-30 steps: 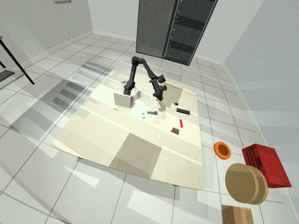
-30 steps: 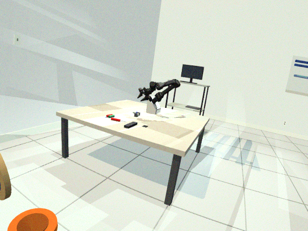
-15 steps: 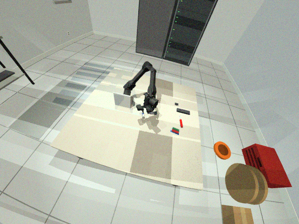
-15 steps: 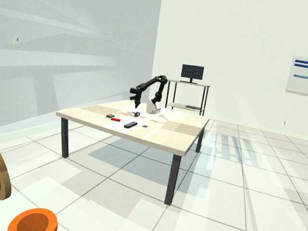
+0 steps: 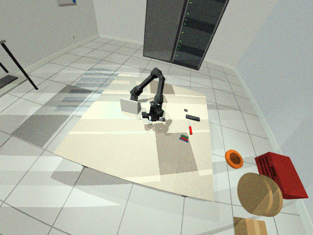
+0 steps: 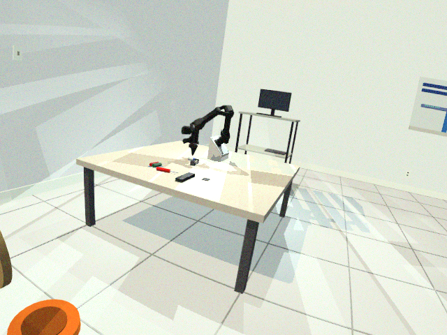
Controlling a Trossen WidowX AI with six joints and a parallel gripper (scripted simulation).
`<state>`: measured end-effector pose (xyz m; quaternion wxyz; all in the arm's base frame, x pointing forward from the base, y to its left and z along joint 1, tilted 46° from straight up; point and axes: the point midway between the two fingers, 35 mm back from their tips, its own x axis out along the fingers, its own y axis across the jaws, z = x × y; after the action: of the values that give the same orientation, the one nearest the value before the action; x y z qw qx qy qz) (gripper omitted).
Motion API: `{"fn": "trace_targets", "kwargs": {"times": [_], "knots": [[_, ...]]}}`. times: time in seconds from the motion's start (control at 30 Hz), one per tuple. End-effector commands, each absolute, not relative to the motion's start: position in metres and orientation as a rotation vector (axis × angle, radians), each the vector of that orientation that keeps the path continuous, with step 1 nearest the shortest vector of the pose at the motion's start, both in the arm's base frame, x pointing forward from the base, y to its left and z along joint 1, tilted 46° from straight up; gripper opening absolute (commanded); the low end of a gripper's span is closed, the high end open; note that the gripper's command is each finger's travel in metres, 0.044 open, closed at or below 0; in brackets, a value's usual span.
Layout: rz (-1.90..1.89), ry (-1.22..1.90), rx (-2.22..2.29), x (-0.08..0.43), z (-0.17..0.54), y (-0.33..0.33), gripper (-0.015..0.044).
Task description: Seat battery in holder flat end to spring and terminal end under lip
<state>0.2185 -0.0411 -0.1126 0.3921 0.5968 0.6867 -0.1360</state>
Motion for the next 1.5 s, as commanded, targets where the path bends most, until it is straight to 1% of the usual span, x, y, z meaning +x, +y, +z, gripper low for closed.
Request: {"fn": "trace_targets", "kwargs": {"times": [0.0, 0.8, 0.97, 1.13, 1.3, 1.47], "knots": [[-0.349, 1.743, 1.524, 0.219, -0.117, -0.037, 0.0236], [-0.346, 1.744, 1.526, 0.219, -0.142, -0.009, 0.0236], [-0.346, 1.744, 1.526, 0.219, -0.142, -0.009, 0.0105], [-0.346, 1.744, 1.526, 0.219, -0.142, -0.009, 0.0074], [-0.346, 1.744, 1.526, 0.219, -0.141, -0.01, 0.0074], [-0.349, 1.743, 1.524, 0.219, -0.116, -0.038, 0.0074]]}}
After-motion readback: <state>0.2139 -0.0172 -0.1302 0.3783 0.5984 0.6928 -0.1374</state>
